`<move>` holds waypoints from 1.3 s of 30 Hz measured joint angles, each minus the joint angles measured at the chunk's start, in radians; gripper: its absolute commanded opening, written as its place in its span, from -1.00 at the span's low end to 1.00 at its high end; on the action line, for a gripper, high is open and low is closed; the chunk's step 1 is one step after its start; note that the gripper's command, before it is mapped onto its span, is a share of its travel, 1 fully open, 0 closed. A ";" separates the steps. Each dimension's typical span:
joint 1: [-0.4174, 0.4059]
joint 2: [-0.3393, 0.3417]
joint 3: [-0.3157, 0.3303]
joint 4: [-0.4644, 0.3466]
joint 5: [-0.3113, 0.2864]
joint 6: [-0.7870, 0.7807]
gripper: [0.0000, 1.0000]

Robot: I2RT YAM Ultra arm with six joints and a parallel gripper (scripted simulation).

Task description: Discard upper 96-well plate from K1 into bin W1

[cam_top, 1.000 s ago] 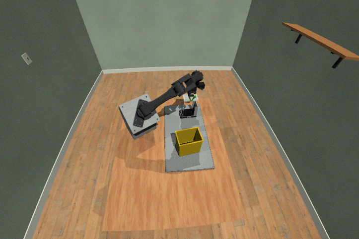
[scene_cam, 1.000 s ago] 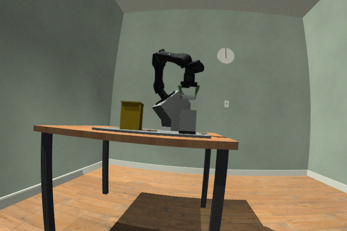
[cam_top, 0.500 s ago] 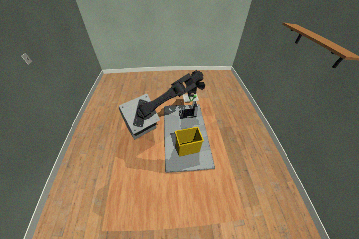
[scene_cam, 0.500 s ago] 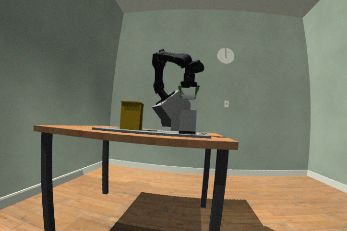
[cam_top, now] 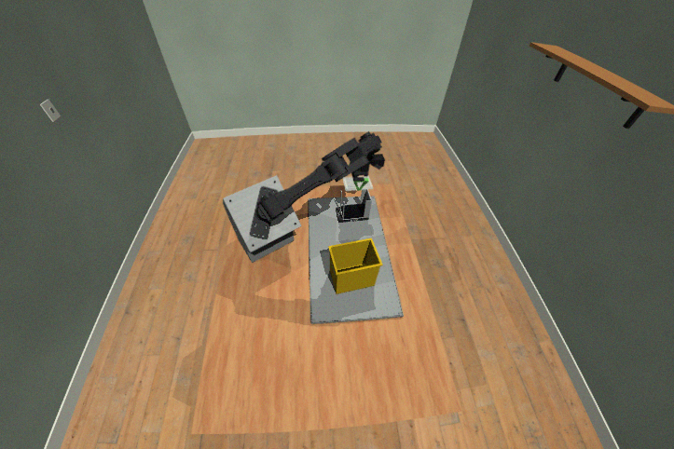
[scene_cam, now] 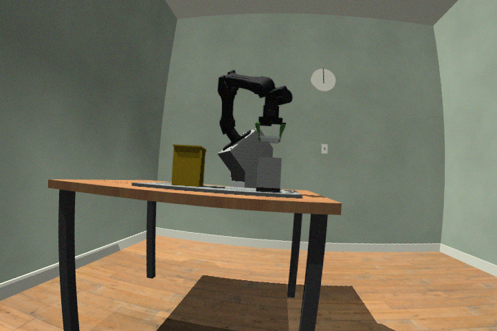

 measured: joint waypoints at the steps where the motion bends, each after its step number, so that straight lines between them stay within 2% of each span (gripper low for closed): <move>1: 0.000 0.000 0.000 0.000 0.000 0.000 -1.00; 14: 0.000 0.000 0.000 0.000 0.000 -0.005 -1.00; 17: 0.000 -0.011 -0.016 0.006 0.000 -0.035 -1.00; 32: -0.050 -0.198 -0.245 0.088 0.002 -0.154 -1.00; 39: -0.072 -0.255 -0.314 0.119 0.005 -0.183 -1.00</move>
